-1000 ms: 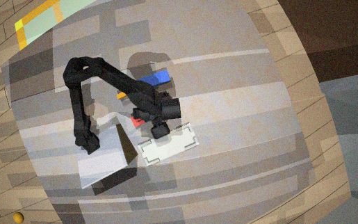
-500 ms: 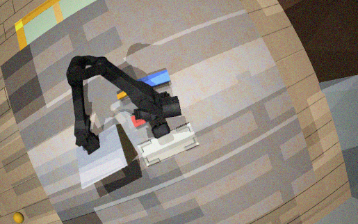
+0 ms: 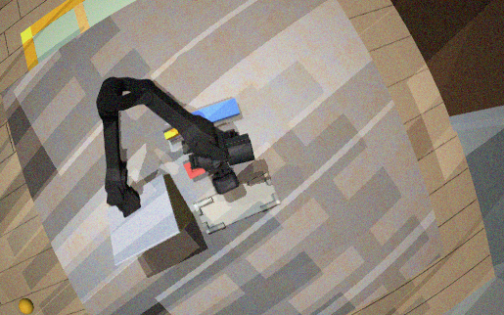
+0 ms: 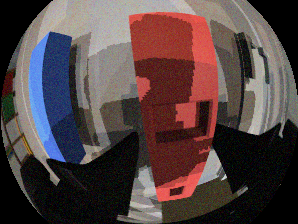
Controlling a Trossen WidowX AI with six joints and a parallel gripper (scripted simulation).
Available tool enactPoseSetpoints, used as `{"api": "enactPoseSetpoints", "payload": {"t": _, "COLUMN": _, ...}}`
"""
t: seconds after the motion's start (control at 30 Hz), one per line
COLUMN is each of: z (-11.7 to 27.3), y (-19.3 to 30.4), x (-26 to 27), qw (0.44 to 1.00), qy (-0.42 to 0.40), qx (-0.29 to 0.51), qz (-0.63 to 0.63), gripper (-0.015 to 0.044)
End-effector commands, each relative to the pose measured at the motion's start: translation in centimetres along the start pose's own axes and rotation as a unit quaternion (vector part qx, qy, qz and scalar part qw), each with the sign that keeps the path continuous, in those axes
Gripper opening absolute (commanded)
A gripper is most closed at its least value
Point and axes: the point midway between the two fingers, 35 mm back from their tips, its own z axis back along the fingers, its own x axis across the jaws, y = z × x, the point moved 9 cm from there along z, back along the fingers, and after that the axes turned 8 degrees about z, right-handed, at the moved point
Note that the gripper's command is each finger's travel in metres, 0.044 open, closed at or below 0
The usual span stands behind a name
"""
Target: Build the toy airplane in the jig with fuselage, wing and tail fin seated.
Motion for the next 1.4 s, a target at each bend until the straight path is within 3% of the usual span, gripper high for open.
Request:
{"api": "enactPoseSetpoints", "payload": {"t": 0.0, "z": -0.1, "y": 0.1, "x": 0.0, "qw": 1.000, "qy": -0.002, "qx": 0.001, "qz": -0.004, "gripper": 0.0230}}
{"api": "enactPoseSetpoints", "payload": {"t": 0.07, "z": -0.1, "y": 0.1, "x": 0.0, "qw": 1.000, "qy": -0.002, "qx": 0.001, "qz": -0.004, "gripper": 0.0177}}
{"api": "enactPoseSetpoints", "payload": {"t": 0.3, "z": -0.1, "y": 0.1, "x": 0.0, "qw": 1.000, "qy": -0.002, "qx": 0.001, "qz": -0.004, "gripper": 0.0131}}
{"api": "enactPoseSetpoints", "payload": {"t": 0.47, "z": 0.2, "y": -0.2, "x": -0.1, "qw": 1.000, "qy": 0.005, "qx": -0.006, "qz": -0.006, "gripper": 0.0000}}
{"api": "enactPoseSetpoints", "payload": {"t": 1.37, "z": 6.9, "y": -0.9, "x": -0.6, "qw": 1.000, "qy": 0.019, "qx": -0.008, "qz": -0.009, "gripper": 0.0000}}
